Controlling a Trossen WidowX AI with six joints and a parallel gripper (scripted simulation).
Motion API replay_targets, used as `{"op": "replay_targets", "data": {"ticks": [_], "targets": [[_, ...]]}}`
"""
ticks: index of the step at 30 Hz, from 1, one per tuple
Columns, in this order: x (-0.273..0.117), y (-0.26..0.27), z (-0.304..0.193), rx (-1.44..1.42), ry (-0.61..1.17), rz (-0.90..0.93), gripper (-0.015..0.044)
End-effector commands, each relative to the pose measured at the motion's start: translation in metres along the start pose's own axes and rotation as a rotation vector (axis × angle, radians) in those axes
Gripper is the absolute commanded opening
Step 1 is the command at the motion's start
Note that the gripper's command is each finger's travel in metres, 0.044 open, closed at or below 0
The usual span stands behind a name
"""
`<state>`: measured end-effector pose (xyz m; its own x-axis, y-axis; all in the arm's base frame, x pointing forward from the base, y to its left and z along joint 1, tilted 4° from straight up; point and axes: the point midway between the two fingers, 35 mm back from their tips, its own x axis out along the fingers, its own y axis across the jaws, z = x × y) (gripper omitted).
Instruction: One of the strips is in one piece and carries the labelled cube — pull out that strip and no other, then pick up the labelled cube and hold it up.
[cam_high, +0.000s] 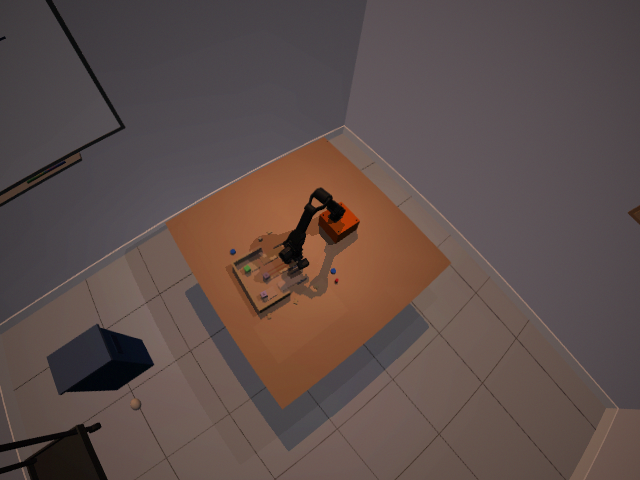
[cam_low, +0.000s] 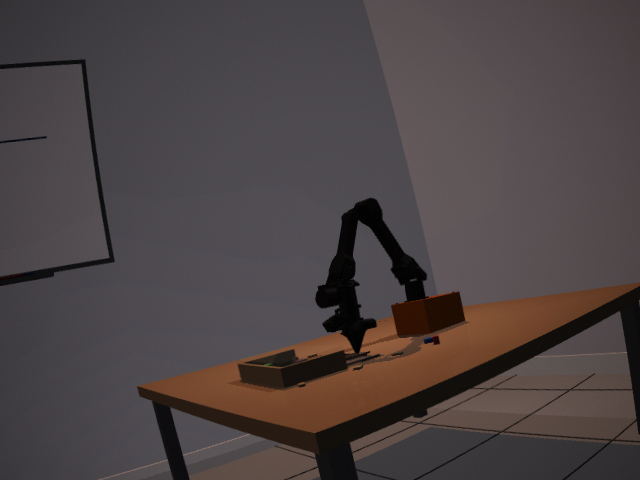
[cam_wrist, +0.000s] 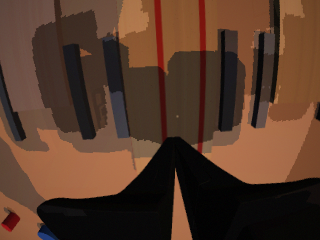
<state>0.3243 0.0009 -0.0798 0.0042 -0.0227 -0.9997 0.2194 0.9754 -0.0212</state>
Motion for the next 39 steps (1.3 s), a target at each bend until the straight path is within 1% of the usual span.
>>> {"op": "replay_targets", "data": {"ticks": [1, 39], "targets": [[0.006, -0.001, -0.016, 0.005, 0.035, -0.003, 0.0000], [0.005, -0.002, -0.066, 0.005, 0.039, -0.003, 0.0000]]}}
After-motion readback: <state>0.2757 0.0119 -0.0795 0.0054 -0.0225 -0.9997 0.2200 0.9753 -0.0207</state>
